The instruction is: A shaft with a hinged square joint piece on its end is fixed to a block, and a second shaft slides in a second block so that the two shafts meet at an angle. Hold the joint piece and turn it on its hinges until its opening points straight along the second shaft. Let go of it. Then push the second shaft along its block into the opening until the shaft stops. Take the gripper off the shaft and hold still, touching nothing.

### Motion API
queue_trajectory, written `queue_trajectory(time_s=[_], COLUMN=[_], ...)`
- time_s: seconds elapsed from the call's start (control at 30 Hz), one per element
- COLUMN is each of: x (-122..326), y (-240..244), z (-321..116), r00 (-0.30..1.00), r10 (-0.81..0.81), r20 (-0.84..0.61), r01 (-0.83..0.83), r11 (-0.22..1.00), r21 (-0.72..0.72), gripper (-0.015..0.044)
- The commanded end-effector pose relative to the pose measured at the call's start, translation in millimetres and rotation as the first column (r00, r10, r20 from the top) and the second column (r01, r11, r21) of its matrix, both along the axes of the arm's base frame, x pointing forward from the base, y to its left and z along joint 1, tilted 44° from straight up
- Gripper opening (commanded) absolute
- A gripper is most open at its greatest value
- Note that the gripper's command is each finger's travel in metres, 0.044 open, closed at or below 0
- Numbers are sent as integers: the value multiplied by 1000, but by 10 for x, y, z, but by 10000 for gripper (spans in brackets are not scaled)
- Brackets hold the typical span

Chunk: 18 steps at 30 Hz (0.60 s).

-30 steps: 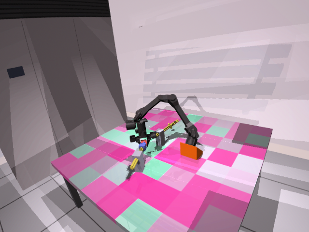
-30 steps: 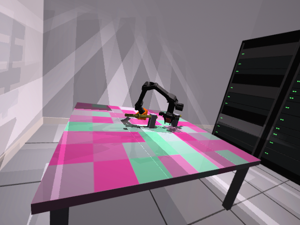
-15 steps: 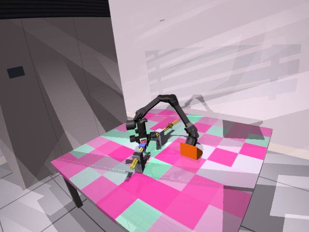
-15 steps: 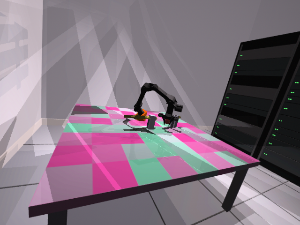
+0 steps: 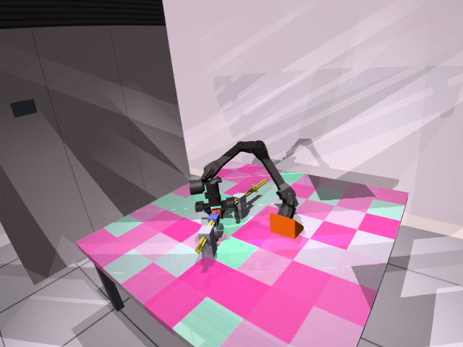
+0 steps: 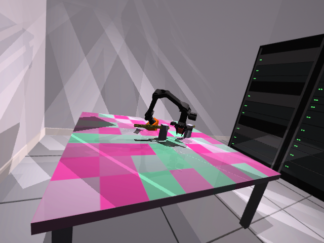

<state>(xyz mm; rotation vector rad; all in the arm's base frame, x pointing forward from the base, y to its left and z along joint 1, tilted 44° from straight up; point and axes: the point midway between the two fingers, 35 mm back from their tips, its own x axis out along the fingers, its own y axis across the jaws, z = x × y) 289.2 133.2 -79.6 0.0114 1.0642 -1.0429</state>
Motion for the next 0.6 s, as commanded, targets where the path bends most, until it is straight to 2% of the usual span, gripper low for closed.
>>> queue_trajectory(time_s=[0.0,0.57], x=[-22,-120], y=[-11,-38], z=[24,115], r00=[997,939], r10=[-40,-189], r20=[61,287], r01=[40,212], r11=[999,976], r21=[-13,-53], gripper=[0,0])
